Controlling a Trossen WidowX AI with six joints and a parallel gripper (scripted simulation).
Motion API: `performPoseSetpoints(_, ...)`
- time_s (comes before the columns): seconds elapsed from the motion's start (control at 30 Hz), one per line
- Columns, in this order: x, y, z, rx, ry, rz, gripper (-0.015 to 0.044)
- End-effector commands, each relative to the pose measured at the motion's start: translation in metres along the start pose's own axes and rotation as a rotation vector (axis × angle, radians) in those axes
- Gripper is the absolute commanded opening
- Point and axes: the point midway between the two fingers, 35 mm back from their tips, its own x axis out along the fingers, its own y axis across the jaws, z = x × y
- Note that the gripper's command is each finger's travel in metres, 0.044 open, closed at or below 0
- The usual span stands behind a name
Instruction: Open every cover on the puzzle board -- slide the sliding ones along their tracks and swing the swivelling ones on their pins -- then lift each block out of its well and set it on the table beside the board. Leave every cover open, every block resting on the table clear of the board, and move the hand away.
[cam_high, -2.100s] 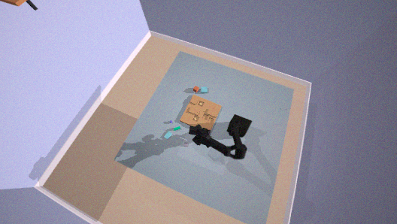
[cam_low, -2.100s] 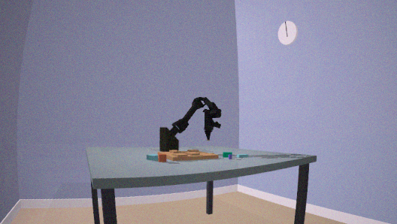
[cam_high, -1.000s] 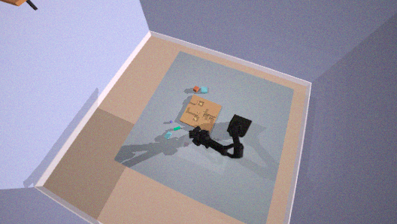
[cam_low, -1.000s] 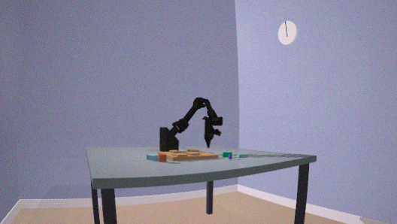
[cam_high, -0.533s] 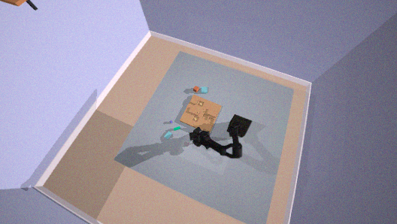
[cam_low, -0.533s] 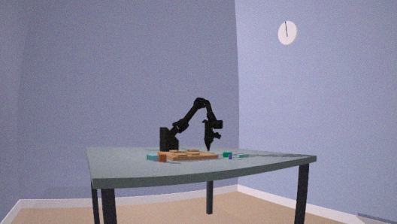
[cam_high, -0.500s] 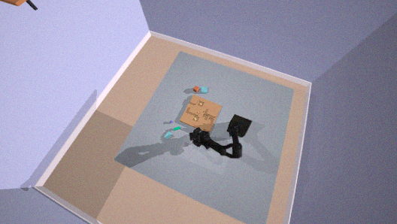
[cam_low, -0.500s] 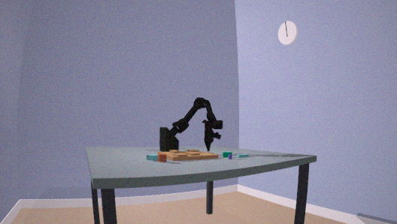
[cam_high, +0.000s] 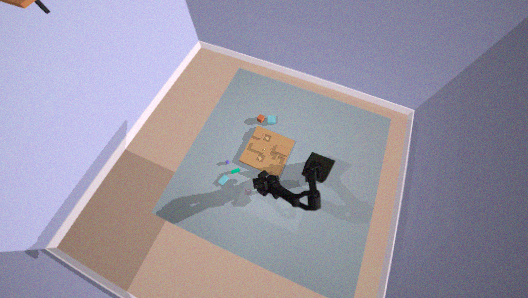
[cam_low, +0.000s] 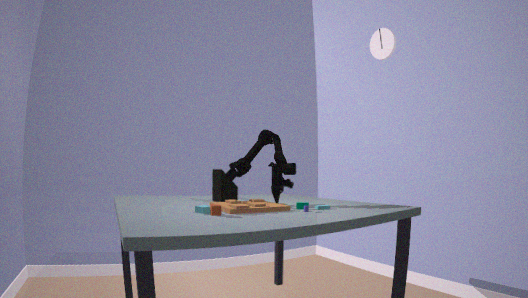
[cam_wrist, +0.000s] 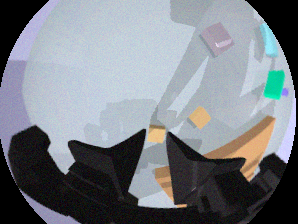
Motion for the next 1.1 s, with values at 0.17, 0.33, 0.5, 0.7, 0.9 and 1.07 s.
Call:
performPoseSetpoints(0.17,0.0,0.0,0.0,-0.002,0.0,0.0,0.0342)
performPoseSetpoints(0.33,-0.005,-0.001,0.0,-0.002,0.002,-0.001,0.044)
performPoseSetpoints(0.5,-0.02,-0.003,0.0,-0.001,0.007,-0.003,0.044)
performPoseSetpoints(0.7,-0.04,-0.004,0.0,0.0,0.01,-0.005,0.044)
performPoseSetpoints(0.9,-0.059,-0.003,-0.001,0.003,0.011,-0.005,0.044)
performPoseSetpoints(1.07,-0.074,-0.001,-0.002,0.005,0.009,-0.004,0.044)
